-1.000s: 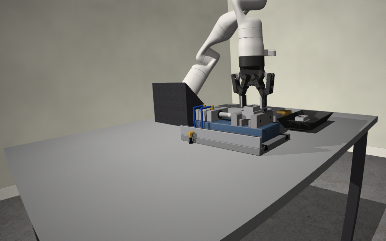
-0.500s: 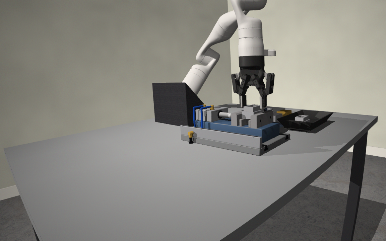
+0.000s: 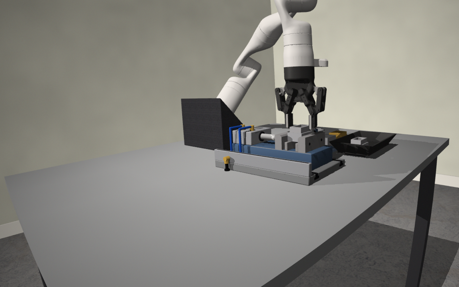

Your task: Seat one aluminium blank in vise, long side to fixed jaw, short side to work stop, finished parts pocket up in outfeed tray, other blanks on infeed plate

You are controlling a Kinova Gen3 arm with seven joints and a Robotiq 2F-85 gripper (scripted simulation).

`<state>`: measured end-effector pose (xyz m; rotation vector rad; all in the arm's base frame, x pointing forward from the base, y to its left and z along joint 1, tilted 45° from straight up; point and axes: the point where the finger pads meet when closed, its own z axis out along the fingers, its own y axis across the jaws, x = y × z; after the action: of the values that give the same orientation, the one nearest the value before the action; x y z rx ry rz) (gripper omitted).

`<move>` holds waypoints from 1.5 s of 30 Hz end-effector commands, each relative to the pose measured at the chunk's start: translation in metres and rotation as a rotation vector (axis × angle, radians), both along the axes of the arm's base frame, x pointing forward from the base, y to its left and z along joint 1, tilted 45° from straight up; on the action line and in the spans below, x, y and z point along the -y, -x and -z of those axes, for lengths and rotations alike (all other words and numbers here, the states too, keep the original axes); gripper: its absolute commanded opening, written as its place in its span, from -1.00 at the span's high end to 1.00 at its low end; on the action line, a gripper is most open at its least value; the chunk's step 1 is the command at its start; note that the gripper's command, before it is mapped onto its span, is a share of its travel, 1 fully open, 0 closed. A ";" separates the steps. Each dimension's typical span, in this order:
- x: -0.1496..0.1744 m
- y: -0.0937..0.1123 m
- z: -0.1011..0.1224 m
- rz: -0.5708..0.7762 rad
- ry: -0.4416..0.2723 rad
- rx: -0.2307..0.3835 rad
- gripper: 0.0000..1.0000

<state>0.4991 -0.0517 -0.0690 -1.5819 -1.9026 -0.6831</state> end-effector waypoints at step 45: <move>0.001 -0.001 -0.001 0.001 0.001 0.002 1.00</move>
<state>0.4993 -0.0521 -0.0686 -1.5825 -1.9030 -0.6834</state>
